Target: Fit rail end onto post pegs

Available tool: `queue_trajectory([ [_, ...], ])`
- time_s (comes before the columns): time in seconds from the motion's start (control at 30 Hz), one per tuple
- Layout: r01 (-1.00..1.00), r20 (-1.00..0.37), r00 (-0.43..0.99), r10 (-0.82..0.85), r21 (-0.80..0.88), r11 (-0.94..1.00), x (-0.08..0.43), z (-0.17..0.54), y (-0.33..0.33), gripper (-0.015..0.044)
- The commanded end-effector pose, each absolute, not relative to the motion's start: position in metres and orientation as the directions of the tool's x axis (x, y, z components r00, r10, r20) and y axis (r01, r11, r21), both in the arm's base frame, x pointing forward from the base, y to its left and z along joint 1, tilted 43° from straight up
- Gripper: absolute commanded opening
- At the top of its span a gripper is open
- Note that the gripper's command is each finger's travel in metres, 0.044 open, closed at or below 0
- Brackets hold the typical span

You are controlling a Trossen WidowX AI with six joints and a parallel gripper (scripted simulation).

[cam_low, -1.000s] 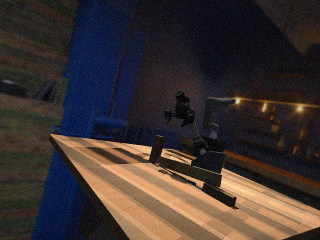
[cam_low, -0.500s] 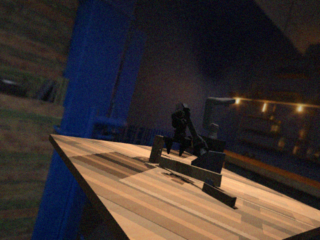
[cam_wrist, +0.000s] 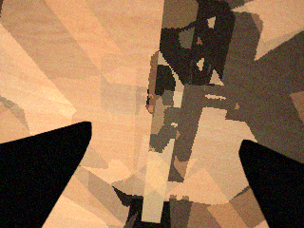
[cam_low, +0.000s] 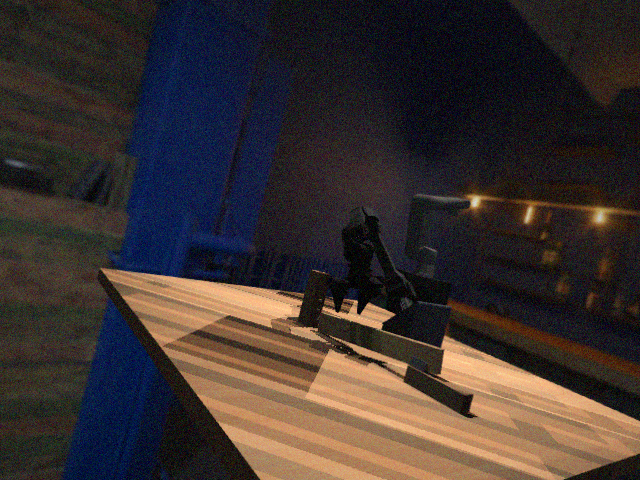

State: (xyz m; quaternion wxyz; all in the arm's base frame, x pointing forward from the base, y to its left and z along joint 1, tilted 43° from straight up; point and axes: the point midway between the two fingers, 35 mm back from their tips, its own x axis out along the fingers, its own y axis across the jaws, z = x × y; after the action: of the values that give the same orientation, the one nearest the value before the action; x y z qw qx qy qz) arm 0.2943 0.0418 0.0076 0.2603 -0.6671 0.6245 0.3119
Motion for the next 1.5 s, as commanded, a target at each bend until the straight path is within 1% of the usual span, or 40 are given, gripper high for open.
queue_trajectory([
  [0.0,-0.995,-0.738,0.024,-0.675,0.049,-0.089,0.294,0.004,0.038,0.0440],
  [1.4,-0.995,-0.735,0.025,-0.677,0.049,-0.090,0.295,-0.043,-0.007,0.0440],
  [1.47,-0.995,-0.735,0.025,-0.677,0.049,-0.090,0.295,-0.043,-0.007,0.0387],
])
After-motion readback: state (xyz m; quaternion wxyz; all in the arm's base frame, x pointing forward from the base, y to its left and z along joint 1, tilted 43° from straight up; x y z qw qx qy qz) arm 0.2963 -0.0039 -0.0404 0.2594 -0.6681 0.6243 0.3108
